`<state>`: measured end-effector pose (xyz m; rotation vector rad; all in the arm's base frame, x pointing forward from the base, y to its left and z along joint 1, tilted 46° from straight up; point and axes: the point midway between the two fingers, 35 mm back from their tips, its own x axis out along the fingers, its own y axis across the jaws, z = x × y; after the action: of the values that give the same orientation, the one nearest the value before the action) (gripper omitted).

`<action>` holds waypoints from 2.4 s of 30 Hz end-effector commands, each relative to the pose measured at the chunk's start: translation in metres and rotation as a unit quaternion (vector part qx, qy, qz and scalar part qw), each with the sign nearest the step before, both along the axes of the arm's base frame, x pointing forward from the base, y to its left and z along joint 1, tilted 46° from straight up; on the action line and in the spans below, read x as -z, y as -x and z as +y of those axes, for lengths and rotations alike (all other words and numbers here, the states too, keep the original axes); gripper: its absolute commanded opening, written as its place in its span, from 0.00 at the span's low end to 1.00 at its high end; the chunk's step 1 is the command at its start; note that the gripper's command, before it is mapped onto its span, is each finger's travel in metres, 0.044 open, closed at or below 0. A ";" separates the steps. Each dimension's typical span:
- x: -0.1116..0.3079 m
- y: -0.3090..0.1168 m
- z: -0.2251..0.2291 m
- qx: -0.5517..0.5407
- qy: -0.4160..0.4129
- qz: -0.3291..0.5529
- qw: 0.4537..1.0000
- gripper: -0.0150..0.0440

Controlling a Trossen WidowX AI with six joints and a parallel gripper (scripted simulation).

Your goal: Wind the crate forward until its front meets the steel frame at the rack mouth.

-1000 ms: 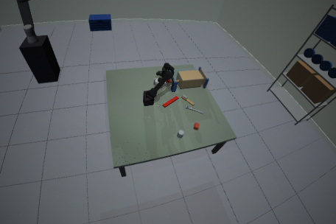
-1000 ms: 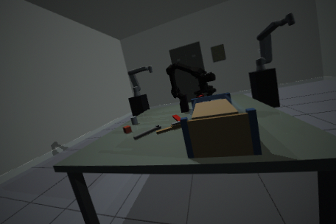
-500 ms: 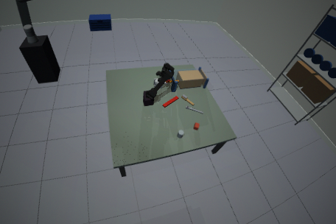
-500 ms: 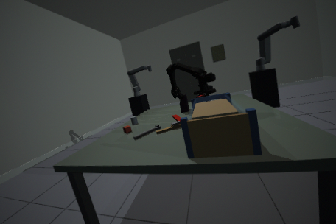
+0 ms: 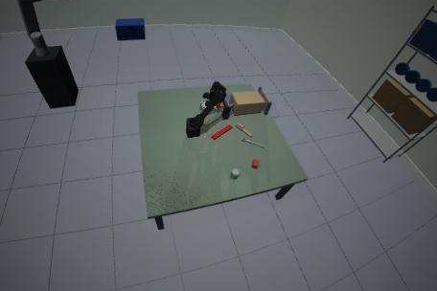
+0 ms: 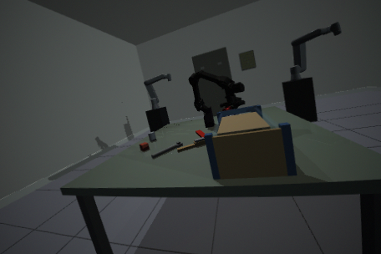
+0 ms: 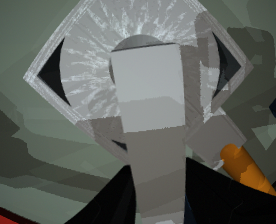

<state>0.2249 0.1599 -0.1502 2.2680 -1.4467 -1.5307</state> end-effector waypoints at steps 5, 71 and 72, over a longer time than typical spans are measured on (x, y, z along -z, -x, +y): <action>-0.001 0.003 0.003 -0.014 0.012 -0.020 1.000 0.25; 0.005 0.008 -0.008 0.021 0.017 -0.064 0.998 0.92; 0.005 0.008 -0.008 0.021 0.017 -0.064 0.998 0.97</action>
<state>0.2164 0.1519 -0.1552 2.3713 -1.5473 -1.3830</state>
